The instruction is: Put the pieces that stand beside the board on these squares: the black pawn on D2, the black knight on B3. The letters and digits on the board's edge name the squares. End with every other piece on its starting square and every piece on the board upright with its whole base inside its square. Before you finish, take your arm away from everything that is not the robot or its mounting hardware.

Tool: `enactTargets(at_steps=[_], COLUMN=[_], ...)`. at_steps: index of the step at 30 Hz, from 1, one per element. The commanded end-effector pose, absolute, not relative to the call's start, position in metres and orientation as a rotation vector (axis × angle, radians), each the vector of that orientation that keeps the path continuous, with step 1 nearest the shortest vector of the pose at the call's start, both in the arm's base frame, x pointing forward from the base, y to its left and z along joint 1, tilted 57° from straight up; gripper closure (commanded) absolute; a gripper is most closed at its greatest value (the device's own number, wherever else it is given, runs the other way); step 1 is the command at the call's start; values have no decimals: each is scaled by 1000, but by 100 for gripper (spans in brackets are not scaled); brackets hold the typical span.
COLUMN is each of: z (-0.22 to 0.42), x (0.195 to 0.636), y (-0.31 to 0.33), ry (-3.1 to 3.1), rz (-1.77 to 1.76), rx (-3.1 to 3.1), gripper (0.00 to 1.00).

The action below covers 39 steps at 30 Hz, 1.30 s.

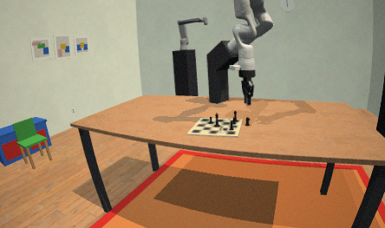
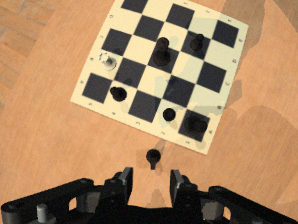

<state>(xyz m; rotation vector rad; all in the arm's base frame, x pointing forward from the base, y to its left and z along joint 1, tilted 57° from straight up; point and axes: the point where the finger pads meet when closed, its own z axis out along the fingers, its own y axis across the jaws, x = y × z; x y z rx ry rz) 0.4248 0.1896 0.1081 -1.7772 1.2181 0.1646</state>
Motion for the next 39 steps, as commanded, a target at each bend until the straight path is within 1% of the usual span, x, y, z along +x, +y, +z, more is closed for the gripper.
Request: enactTargets(at_steps=[1,24,39], z=[108,106,96], x=[425,426,433], y=[189,192,206], ry=[1219,1219,1219], rz=[163,164,164], rx=[-1777,-1777,-1777], gripper=[63,63,63])
